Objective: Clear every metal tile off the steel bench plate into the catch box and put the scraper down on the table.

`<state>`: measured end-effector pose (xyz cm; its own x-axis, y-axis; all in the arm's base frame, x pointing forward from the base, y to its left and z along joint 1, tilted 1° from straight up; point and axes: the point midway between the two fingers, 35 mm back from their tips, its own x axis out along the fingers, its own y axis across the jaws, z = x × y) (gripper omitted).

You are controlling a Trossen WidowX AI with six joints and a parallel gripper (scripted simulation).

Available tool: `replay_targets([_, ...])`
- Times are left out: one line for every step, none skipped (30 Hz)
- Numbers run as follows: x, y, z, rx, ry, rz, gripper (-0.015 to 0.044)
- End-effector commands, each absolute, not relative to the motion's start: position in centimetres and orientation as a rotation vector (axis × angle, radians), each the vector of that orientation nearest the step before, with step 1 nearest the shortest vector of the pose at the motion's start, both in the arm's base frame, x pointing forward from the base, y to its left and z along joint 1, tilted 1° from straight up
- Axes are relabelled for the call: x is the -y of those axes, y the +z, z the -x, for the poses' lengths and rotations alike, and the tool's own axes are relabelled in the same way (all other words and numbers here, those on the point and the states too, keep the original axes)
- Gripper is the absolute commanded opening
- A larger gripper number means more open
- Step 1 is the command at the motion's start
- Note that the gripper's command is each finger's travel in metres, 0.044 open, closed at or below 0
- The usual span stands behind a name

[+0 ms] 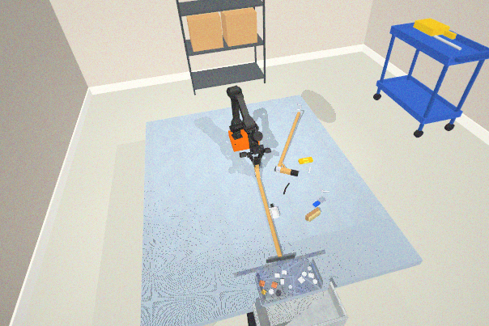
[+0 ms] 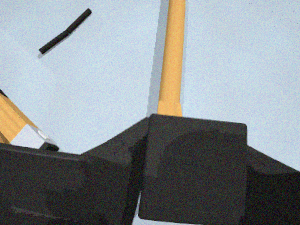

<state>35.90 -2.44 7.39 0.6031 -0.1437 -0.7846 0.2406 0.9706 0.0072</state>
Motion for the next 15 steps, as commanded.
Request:
replay_targets([2.7,7.6,-35.8,-0.89,-0.2,-0.104,0.0])
replay_targets([2.8,7.6,-35.8,-0.89,-0.199,-0.104,0.0])
replay_targets([2.9,7.6,-35.7,-0.89,-0.198,-0.103,0.0])
replay_targets([3.0,7.6,-35.7,-0.89,-0.197,-0.103,0.0])
replay_targets([3.2,7.6,-35.6,-0.89,-0.197,-0.102,0.0])
replay_targets([3.3,7.6,-35.6,-0.89,-0.196,-0.102,0.0])
replay_targets([3.4,7.6,-35.6,-0.89,-0.196,-0.102,0.0])
replay_targets([3.6,7.6,-35.5,-0.89,-0.195,-0.101,0.0])
replay_targets([3.7,7.6,-35.5,-0.89,-0.195,-0.101,0.0])
replay_targets([3.8,7.6,-35.5,-0.89,-0.194,-0.101,0.0])
replay_targets([3.9,7.6,-35.4,-0.89,-0.194,-0.1,0.0])
replay_targets([4.1,7.6,-35.4,-0.89,-0.194,-0.1,0.0])
replay_targets([4.2,7.6,-35.4,-0.89,-0.194,-0.1,0.0])
replay_targets([4.3,7.6,-35.3,-0.89,-0.193,-0.1,0.0])
replay_targets([4.4,7.6,-35.3,-0.89,-0.193,-0.099,0.0])
